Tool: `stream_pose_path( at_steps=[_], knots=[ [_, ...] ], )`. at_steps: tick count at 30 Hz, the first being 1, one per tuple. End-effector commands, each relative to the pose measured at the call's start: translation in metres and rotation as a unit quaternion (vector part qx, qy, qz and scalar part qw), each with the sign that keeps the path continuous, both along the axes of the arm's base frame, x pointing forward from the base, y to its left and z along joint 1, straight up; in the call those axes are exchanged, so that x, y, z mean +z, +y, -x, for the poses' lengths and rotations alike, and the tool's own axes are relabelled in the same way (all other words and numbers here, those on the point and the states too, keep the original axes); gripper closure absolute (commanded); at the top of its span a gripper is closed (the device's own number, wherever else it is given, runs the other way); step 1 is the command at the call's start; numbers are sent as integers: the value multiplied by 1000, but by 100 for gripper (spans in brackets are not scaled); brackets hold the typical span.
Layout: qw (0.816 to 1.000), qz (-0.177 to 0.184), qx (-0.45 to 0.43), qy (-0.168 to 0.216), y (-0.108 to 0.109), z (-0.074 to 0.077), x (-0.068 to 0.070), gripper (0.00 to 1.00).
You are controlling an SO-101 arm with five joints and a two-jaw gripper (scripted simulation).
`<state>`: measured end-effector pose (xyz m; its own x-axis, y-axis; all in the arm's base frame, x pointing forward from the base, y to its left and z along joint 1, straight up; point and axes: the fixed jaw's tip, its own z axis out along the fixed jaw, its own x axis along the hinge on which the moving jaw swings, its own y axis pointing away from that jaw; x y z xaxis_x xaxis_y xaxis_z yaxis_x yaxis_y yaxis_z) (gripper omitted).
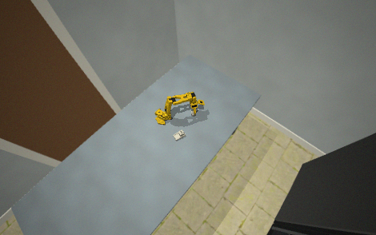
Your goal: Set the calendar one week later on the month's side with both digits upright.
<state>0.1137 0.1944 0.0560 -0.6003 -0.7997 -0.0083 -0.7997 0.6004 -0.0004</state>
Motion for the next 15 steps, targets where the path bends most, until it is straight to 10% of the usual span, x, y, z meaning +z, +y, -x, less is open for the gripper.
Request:
stream_pose_path(
  at_steps=[1,15],
  knots=[
    [1000,-19,0,-11,6,-2,2,65],
    [1000,-19,0,-11,7,-3,-16,65]
  ],
)
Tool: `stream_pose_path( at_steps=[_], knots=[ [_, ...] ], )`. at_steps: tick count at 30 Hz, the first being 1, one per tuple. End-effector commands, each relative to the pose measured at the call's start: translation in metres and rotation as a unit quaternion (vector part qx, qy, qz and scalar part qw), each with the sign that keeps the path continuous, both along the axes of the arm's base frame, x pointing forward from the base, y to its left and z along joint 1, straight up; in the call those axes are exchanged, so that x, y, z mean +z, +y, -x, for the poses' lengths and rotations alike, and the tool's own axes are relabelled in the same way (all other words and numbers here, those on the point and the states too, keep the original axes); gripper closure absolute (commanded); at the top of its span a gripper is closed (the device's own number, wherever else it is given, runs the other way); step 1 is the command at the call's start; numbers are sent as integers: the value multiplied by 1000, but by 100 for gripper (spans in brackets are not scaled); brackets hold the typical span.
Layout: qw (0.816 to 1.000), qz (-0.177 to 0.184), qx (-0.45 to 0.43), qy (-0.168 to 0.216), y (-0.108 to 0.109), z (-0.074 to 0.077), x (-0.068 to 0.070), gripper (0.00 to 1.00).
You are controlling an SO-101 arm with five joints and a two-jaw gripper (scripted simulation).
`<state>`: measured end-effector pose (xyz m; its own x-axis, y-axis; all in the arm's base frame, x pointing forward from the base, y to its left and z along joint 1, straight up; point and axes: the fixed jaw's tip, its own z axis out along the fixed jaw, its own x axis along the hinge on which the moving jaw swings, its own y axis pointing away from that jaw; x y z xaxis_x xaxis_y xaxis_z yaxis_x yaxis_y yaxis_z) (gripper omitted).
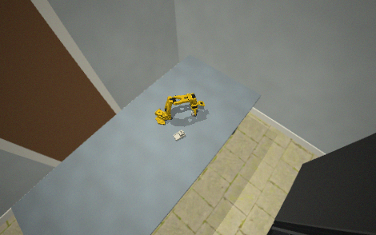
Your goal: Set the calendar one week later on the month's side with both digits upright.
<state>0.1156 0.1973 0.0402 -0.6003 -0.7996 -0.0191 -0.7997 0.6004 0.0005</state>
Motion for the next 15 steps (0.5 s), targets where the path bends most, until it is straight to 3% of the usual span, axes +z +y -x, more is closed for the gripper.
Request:
stream_pose_path(
  at_steps=[1,15],
  knots=[
    [1000,-14,0,-8,4,-1,-2,65],
    [1000,-14,0,-8,4,-1,-15,65]
  ],
)
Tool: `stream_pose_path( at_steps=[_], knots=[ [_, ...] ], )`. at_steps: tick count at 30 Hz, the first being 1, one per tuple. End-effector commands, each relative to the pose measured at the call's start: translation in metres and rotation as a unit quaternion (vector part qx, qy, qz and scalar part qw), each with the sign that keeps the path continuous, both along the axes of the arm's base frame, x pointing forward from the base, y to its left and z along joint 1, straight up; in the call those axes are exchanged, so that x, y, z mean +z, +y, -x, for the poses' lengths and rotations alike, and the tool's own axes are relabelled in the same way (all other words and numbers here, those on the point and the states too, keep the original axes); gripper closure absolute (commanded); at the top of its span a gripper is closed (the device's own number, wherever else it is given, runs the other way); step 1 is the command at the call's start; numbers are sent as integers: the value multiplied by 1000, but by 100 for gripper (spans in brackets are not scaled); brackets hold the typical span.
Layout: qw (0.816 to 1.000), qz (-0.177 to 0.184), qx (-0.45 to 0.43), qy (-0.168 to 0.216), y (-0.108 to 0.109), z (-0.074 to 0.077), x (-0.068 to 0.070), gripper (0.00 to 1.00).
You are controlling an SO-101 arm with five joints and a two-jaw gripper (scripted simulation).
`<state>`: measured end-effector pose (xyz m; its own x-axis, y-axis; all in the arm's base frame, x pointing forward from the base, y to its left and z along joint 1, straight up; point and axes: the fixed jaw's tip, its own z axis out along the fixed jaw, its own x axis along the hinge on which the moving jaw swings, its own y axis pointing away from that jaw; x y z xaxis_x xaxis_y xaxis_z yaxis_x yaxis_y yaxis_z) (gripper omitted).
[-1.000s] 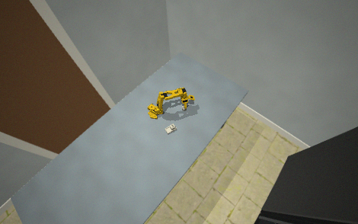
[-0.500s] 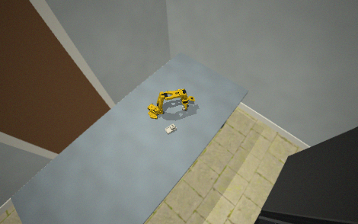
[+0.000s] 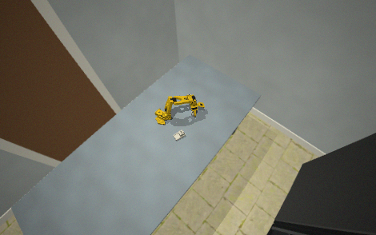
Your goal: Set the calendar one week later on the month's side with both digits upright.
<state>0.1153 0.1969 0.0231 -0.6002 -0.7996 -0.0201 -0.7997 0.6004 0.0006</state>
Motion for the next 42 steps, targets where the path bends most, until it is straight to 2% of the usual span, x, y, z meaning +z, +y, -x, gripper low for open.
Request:
stream_pose_path(
  at_steps=[1,26,42],
  knots=[
    [1000,-14,0,-8,4,-1,2,65],
    [1000,-14,0,-8,3,-3,1,69],
    [1000,-13,0,-9,-1,-7,1,79]
  ],
)
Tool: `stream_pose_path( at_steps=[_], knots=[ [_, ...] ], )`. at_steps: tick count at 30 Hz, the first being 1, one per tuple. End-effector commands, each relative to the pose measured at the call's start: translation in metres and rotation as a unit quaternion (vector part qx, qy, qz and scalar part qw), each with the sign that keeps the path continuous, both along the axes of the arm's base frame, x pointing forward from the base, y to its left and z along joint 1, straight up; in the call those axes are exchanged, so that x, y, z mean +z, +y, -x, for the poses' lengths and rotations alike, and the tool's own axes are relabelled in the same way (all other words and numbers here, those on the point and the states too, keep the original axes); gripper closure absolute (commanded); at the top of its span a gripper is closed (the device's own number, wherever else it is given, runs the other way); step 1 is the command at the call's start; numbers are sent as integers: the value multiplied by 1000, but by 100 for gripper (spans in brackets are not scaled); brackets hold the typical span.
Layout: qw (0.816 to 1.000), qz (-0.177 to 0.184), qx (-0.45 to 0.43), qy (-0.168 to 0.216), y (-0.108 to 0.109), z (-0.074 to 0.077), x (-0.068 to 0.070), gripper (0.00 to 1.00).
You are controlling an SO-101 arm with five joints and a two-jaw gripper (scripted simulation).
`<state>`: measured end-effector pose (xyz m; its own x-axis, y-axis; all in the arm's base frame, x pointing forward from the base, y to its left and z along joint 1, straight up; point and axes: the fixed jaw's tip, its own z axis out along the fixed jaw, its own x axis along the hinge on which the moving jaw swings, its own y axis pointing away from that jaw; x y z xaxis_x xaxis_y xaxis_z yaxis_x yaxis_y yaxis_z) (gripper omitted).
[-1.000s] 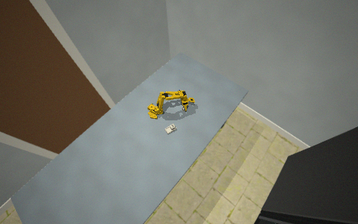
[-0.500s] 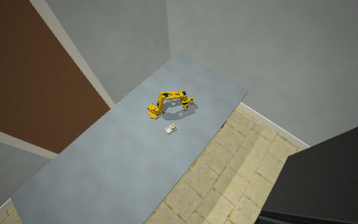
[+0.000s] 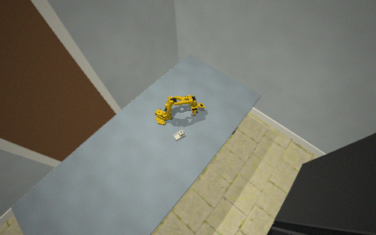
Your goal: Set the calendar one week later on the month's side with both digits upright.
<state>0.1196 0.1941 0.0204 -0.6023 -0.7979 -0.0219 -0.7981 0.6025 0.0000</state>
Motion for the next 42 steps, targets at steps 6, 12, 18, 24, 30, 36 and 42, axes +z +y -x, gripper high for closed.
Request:
stream_pose_path(
  at_steps=[6,12,18,24,30,36,42],
  knots=[
    [1000,-13,1,-8,1,-4,4,81],
    [1000,-13,1,-8,1,-5,4,83],
    [1000,-13,1,-8,1,-5,4,83],
    [1000,-13,1,-8,1,-5,4,88],
    [1000,-13,1,-8,1,-5,4,99],
    [1000,-13,1,-8,1,-5,4,100],
    [1000,-13,1,-8,1,-5,8,100]
  ],
)
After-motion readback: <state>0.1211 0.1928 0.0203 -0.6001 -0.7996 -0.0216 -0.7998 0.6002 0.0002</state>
